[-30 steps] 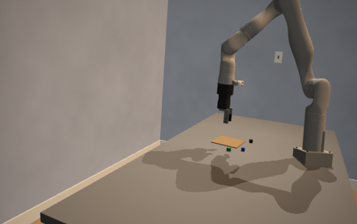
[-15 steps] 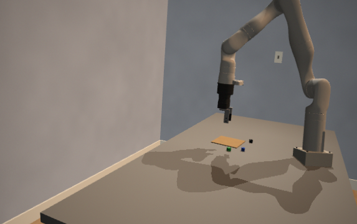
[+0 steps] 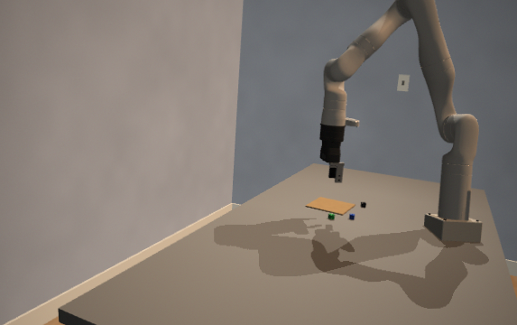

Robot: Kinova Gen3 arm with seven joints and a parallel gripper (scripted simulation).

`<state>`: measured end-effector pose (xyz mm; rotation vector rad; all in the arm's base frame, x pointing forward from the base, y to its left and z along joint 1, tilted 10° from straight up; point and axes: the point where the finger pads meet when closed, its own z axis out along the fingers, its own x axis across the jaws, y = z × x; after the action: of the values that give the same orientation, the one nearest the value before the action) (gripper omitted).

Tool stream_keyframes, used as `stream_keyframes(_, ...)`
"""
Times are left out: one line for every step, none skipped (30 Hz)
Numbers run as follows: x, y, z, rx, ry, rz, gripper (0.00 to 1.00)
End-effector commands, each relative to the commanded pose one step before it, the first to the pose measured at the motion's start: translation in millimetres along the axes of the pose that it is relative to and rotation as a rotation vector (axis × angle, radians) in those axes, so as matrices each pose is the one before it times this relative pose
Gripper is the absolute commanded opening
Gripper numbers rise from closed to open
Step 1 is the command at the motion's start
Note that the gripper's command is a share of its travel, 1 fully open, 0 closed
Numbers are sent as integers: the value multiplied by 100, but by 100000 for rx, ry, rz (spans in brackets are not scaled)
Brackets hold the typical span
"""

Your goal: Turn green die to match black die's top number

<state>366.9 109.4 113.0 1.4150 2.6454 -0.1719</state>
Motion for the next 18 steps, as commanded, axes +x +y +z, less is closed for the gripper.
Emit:
stream_keyframes(-126,-62,68,-992,-404,-11112,100)
stream_keyframes(63,-14,24,-53,-9,-2518,100)
stream_keyframes(49,-8,18,-43,-8,-1968,100)
stream_keyframes(36,-5,13,-33,-6,-1434,100)
stream_keyframes(24,-2,8,-22,-4,-942,100)
stream_keyframes(0,0,0,0,0,0,100)
stream_keyframes(0,0,0,0,0,0,100)
stream_keyframes(13,-1,5,-12,-3,-522,100)
stream_keyframes(5,0,2,-5,-1,-206,100)
stream_keyframes(1,0,0,-1,0,-31,100)
stream_keyframes(0,0,0,0,0,0,100)
stream_keyframes(0,0,0,0,0,0,100)
stream_keyframes(0,0,0,0,0,0,100)
stream_keyframes(0,0,0,0,0,0,100)
stream_keyframes(0,0,0,0,0,0,100)
stream_keyframes(0,0,0,0,0,0,100)
stream_keyframes(0,0,0,0,0,0,100)
stream_keyframes(0,0,0,0,0,0,100)
